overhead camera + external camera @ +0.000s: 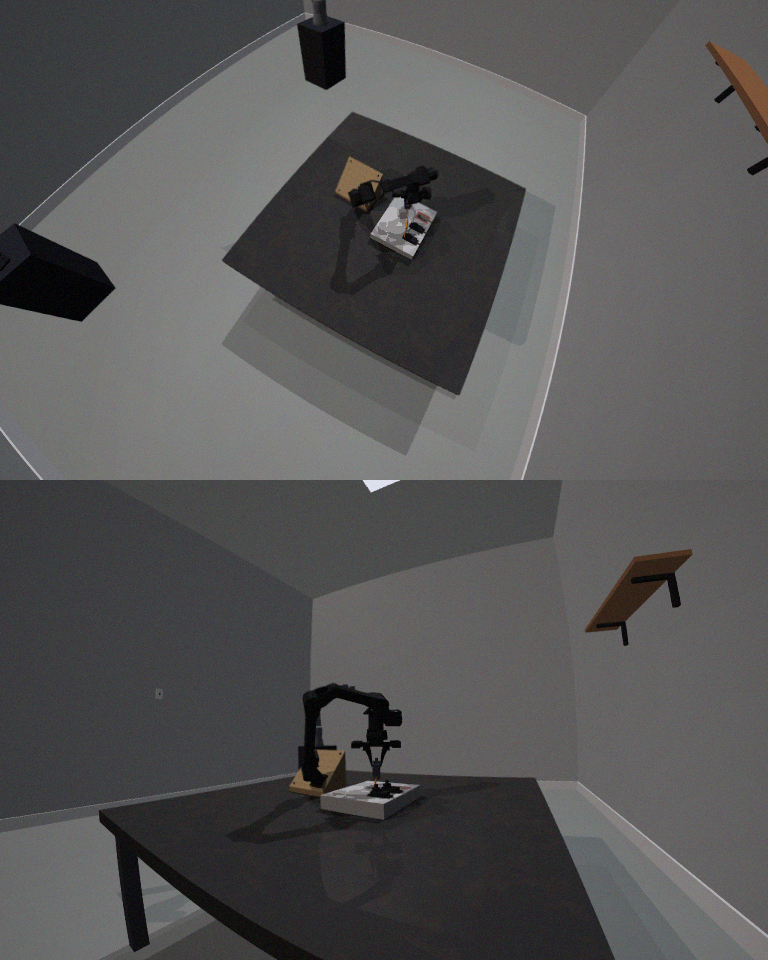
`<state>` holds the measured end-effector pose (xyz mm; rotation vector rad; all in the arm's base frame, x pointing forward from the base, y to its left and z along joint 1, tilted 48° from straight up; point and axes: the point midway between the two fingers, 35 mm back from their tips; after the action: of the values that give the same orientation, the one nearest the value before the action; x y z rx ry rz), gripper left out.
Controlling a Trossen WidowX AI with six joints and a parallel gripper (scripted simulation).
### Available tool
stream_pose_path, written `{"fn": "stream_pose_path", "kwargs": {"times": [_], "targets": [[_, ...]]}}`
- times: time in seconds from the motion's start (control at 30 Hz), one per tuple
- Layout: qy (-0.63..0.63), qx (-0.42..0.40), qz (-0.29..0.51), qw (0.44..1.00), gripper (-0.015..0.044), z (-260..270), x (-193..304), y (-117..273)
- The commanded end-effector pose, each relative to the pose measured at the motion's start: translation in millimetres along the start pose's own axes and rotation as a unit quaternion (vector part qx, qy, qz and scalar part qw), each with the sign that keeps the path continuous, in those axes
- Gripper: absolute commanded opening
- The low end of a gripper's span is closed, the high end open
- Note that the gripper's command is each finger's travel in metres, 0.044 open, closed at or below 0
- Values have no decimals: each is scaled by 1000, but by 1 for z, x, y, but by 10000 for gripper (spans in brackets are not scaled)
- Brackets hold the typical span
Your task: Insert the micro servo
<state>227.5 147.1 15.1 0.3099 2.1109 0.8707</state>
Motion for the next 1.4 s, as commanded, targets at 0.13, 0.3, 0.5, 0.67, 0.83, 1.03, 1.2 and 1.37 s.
{"fn": "stream_pose_path", "kwargs": {"times": [0.13, 0.3, 0.5, 0.67, 0.83, 1.03, 1.2, 1.37], "targets": [[69, -3, 3, 998, 0, 2, 2, 2], [155, -3, 2, 988, 0, 2, 2, 2], [257, -4, 2, 966, 0, 2, 2, 2], [340, -4, 2, 940, 0, 2, 2, 2], [420, -4, 1, 907, 0, 2, 2, 2], [474, -4, 1, 880, 0, 2, 2, 2], [474, -4, 1, 880, 0, 8, -2, 2], [474, -4, 1, 880, 0, 23, -13, 2]]}}
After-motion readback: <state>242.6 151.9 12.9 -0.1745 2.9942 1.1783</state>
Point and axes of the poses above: the point midway between the two fingers, 35 mm back from their tips, its own y axis back along the fingers, its own z axis across the jaws, x = y × z, and after that the axes turned 5 degrees about y, right-handed
